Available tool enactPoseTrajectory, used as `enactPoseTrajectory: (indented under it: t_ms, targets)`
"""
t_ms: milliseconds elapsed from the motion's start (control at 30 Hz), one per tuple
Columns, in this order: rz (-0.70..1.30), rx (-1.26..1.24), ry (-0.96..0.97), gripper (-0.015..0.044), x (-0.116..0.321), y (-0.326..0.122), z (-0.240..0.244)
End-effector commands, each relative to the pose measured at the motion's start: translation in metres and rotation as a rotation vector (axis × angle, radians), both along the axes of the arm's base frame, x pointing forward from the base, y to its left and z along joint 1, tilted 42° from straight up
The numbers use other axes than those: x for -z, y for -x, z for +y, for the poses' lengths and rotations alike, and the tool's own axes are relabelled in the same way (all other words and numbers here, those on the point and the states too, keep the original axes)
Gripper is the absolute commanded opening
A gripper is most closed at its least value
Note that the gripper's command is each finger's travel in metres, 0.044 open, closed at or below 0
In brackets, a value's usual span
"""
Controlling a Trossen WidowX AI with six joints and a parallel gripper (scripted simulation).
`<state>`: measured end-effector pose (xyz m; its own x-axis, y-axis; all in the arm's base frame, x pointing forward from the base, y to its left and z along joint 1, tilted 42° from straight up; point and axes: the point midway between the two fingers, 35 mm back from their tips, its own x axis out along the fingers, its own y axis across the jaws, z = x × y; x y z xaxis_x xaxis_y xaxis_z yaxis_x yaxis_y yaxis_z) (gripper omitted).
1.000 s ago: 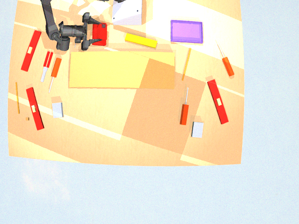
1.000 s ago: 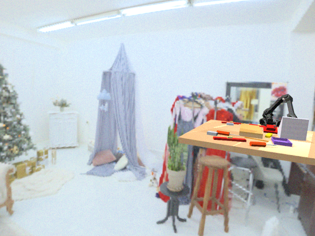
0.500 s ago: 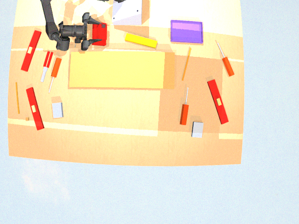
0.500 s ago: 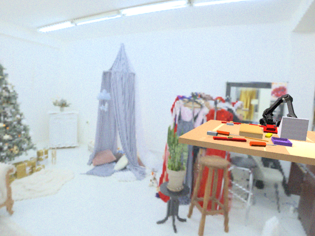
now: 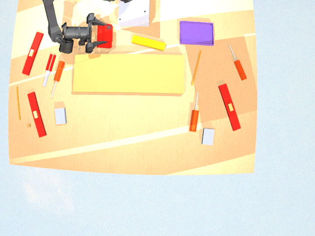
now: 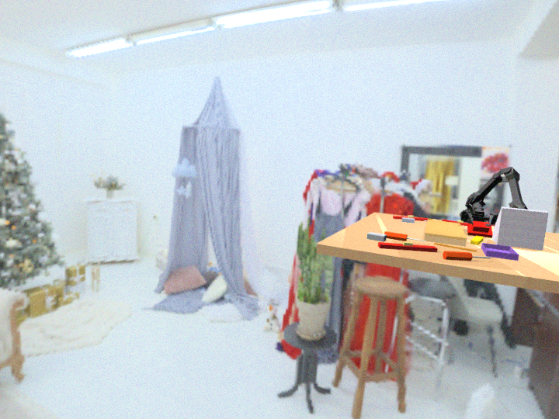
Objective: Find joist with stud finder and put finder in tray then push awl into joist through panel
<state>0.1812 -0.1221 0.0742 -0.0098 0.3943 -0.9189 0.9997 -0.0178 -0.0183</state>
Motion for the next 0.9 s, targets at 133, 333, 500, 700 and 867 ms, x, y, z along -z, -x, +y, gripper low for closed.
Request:
enactPoseTrajectory:
  t_ms: [133, 333, 500, 700, 867]
  targets:
    - [0.000, 0.000, 0.000, 0.0440, 0.000, 0.000, 0.000]
    - [0.000, 0.000, 0.000, 0.0440, 0.000, 0.000, 0.000]
    - [0.000, 0.000, 0.000, 0.0440, 0.000, 0.000, 0.000]
    - [0.000, 0.000, 0.000, 0.0440, -0.005, 0.000, -0.002]
    - [0.000, 0.000, 0.001, 0.0440, -0.011, 0.000, -0.005]
